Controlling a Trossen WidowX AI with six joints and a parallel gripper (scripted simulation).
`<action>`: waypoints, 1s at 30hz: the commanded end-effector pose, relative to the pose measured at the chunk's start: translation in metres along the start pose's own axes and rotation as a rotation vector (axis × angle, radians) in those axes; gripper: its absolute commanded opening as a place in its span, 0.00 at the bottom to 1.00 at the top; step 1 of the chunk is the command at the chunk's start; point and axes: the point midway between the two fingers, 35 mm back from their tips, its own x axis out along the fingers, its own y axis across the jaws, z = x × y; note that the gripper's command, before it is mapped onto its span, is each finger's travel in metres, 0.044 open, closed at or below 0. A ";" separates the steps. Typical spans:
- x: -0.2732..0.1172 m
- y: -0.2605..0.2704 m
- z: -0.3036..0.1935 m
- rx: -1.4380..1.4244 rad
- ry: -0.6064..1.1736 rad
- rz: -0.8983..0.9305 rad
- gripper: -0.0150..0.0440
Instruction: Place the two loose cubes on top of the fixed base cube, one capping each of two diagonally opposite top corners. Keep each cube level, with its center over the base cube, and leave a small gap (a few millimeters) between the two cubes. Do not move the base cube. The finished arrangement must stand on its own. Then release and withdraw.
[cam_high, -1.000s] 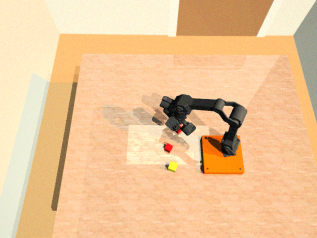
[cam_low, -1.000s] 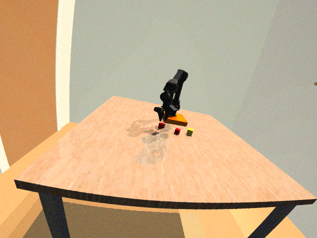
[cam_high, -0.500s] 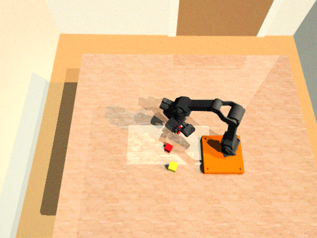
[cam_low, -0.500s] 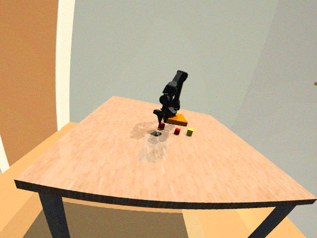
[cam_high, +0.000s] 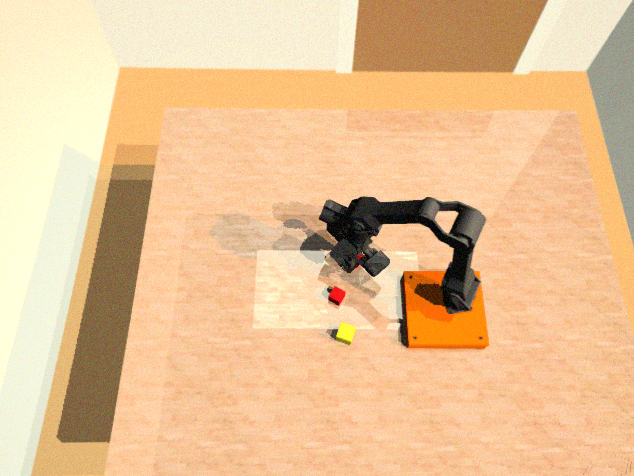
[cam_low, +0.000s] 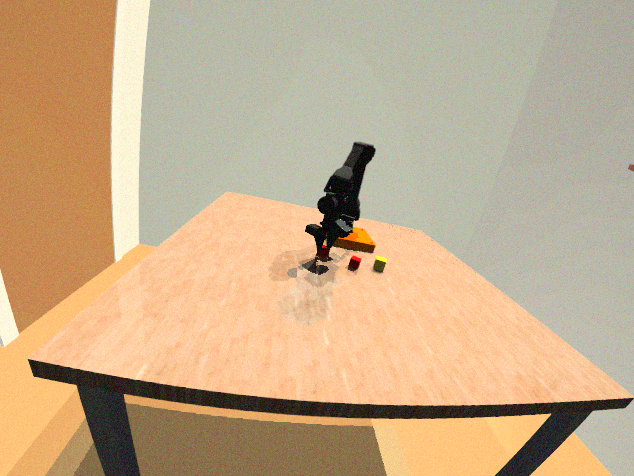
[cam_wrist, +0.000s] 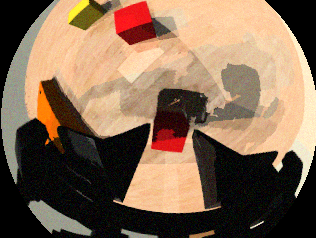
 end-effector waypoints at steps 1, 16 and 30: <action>0.003 0.003 -0.002 0.005 0.009 0.008 0.44; -0.019 -0.002 0.001 0.007 0.008 0.007 0.43; -0.060 -0.005 0.001 0.006 0.008 0.007 0.43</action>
